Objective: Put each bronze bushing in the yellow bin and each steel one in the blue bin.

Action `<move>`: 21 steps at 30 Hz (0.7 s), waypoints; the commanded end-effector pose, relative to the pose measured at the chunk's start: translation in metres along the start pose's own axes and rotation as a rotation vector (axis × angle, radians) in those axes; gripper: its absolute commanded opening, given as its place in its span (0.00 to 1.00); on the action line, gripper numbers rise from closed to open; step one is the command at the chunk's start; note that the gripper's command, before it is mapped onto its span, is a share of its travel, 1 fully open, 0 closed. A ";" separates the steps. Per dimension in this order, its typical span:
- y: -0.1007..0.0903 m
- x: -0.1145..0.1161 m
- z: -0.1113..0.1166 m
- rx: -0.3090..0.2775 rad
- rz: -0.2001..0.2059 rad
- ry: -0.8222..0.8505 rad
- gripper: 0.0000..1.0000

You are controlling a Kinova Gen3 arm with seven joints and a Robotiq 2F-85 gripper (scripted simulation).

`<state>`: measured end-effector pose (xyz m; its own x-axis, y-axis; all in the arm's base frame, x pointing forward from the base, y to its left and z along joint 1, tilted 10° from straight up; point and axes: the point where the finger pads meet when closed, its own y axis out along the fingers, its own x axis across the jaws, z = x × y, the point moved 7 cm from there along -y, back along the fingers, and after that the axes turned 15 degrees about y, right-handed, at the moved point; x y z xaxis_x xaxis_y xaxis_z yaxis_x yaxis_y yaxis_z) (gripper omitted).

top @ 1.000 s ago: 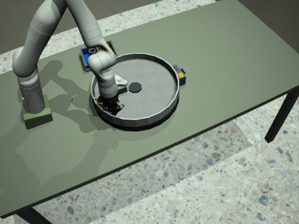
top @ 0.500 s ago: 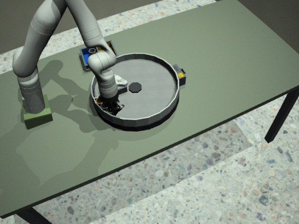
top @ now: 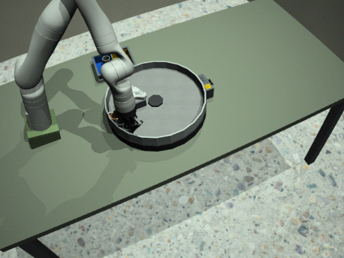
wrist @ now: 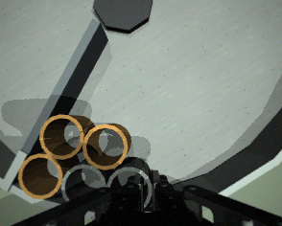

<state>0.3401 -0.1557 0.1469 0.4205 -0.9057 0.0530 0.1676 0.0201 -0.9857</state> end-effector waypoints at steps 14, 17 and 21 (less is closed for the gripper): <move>-0.003 0.000 0.000 0.000 0.002 0.000 0.00; -0.005 0.001 0.000 0.000 0.003 -0.001 0.00; -0.006 0.001 0.000 -0.001 0.005 -0.001 0.00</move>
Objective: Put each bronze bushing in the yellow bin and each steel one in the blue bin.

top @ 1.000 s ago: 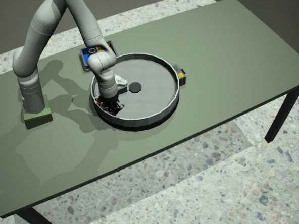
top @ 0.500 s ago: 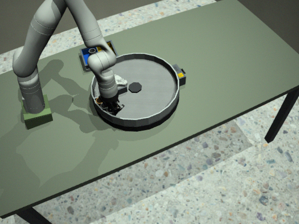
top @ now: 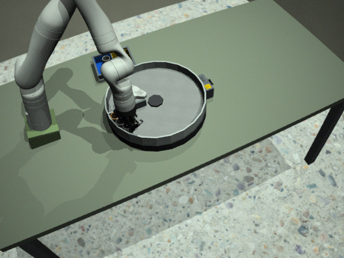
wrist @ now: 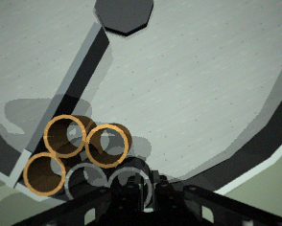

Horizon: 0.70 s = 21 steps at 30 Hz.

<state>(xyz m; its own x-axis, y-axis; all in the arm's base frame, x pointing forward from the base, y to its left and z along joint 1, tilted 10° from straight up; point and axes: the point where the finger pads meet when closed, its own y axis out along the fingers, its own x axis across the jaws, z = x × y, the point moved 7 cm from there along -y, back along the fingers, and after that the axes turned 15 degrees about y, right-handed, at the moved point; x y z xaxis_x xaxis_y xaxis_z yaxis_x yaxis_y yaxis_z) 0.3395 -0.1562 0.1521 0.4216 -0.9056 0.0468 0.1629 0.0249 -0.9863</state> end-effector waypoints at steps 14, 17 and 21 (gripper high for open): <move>-0.005 0.000 0.000 0.001 -0.001 -0.001 0.00; -0.007 0.000 0.000 0.001 -0.001 -0.001 0.00; -0.007 0.000 0.000 0.001 -0.001 -0.001 0.00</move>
<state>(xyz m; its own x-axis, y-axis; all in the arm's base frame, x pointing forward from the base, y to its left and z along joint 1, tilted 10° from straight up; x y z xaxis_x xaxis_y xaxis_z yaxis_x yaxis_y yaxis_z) 0.3385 -0.1564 0.1584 0.4221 -0.9054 0.0467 0.1627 0.0250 -0.9864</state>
